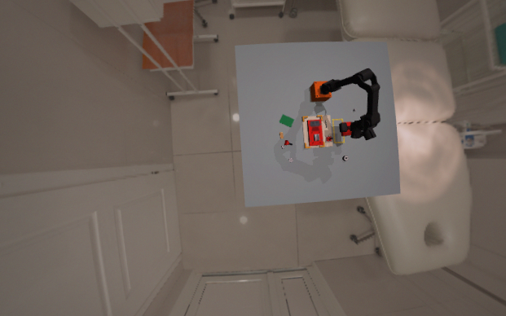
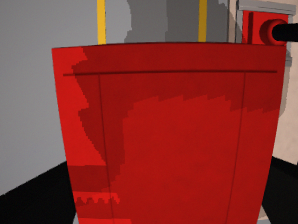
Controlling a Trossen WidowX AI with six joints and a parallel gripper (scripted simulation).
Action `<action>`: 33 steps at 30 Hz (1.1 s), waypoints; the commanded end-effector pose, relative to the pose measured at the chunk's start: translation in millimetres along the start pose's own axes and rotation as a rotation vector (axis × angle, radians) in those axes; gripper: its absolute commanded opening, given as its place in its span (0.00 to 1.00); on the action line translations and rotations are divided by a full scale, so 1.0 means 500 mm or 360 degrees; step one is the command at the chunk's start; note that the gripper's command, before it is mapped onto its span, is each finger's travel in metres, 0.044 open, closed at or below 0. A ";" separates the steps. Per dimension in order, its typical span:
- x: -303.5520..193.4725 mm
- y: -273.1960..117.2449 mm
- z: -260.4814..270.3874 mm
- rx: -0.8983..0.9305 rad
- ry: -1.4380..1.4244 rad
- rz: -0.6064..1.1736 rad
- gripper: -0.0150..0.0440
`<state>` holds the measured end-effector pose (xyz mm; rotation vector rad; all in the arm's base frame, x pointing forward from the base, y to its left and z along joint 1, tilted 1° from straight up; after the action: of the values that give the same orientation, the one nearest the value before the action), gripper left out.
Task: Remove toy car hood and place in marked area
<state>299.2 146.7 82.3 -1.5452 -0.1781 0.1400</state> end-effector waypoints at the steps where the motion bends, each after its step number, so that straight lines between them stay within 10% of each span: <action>1: -0.006 0.001 0.009 0.0001 0.0018 0.0005 0.25; 33: -0.002 0.057 0.010 0.0001 0.0018 0.0005 0.25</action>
<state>298.4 151.9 57.7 -1.5460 -0.1729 0.1350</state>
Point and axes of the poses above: the point midway between the two fingers, 35 mm back from their tips, its own y axis out along the fingers, its own z axis across the jaws, x = y × z, the point moved 2 cm from there along -y, back along the fingers, and after that the axes turned 7 degrees about -y, right-handed, at the moved point
